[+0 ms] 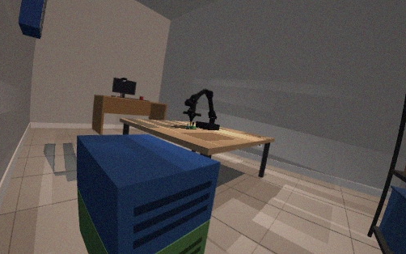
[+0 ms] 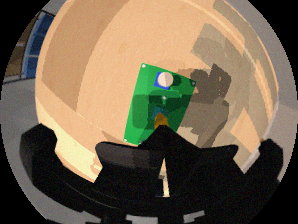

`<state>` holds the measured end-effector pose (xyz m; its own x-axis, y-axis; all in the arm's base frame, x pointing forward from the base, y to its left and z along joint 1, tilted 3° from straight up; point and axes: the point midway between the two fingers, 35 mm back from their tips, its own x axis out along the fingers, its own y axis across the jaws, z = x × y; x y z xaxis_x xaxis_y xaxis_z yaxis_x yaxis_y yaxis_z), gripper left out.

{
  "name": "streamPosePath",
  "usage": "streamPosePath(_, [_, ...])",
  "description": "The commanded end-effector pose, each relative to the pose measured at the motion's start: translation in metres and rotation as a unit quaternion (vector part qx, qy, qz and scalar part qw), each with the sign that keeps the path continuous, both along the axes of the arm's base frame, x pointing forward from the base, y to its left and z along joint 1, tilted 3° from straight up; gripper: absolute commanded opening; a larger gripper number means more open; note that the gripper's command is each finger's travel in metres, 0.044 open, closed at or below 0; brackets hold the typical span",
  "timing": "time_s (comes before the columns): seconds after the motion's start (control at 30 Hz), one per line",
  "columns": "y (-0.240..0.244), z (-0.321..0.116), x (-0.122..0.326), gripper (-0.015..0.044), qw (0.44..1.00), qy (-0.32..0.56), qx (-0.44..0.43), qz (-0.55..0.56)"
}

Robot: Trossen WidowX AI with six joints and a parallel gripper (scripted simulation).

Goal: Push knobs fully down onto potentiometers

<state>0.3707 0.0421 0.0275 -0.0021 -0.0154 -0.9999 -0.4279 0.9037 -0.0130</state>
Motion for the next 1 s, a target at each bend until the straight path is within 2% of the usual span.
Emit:
streamPosePath(0.0, [0.0005,-0.0153,0.003,0.0,1.0,0.003,0.001,-0.001])
streamPosePath(0.97, [0.0004,-0.0204,0.0029,0.0,1.0,0.003,0.001,-0.001])
